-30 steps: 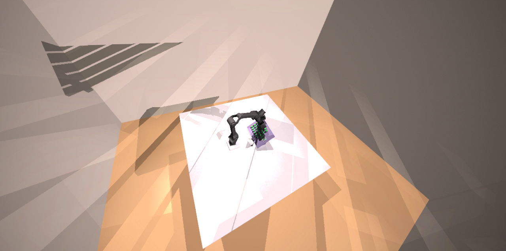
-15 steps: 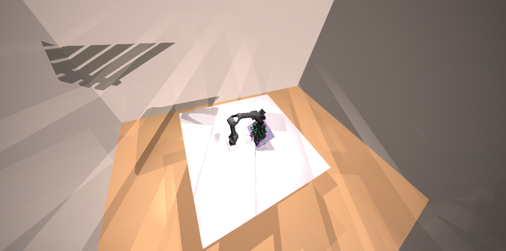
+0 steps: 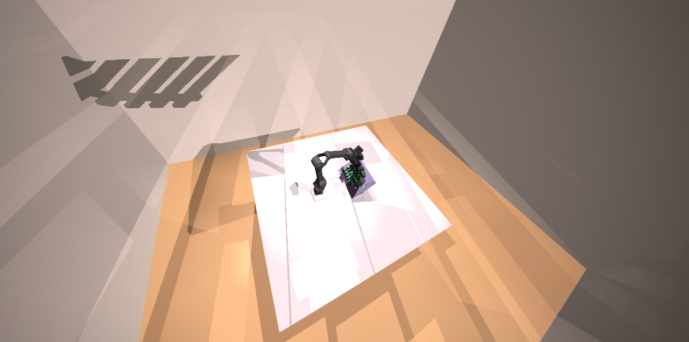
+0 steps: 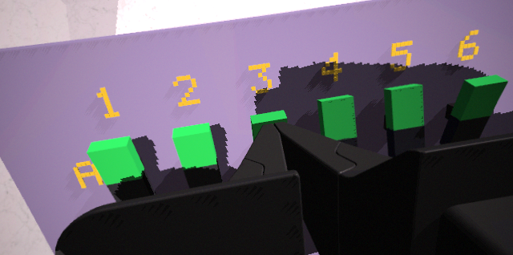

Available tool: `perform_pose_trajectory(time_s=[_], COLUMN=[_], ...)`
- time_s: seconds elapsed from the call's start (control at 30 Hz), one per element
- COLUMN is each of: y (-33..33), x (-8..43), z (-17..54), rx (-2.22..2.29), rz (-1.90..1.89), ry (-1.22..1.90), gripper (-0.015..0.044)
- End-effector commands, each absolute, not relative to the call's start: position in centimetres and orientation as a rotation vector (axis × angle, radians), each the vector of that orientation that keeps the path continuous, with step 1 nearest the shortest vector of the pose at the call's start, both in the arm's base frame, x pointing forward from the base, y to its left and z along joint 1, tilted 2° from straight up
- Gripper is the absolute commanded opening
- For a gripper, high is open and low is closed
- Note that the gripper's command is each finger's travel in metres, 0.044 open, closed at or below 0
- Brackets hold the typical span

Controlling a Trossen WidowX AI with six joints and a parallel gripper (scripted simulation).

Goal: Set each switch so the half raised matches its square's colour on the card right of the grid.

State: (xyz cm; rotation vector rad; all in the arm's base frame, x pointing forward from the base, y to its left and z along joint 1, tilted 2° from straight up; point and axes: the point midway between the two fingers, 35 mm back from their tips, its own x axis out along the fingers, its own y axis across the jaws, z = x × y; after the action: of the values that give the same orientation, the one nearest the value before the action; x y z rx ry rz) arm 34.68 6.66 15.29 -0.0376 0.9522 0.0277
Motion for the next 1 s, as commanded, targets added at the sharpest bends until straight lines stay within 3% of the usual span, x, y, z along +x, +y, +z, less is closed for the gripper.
perform_pose_trajectory(time_s=[0.0,0.8,0.97], y=[6.7,6.7,6.7], x=[34.7,34.9,31.7], z=[15.2,14.9,19.3], rx=[-0.040,-0.040,-0.039], rz=[0.036,0.036,0.035], ry=[0.953,0.953,0.934], gripper=[0.0000,0.0000,0.0000])
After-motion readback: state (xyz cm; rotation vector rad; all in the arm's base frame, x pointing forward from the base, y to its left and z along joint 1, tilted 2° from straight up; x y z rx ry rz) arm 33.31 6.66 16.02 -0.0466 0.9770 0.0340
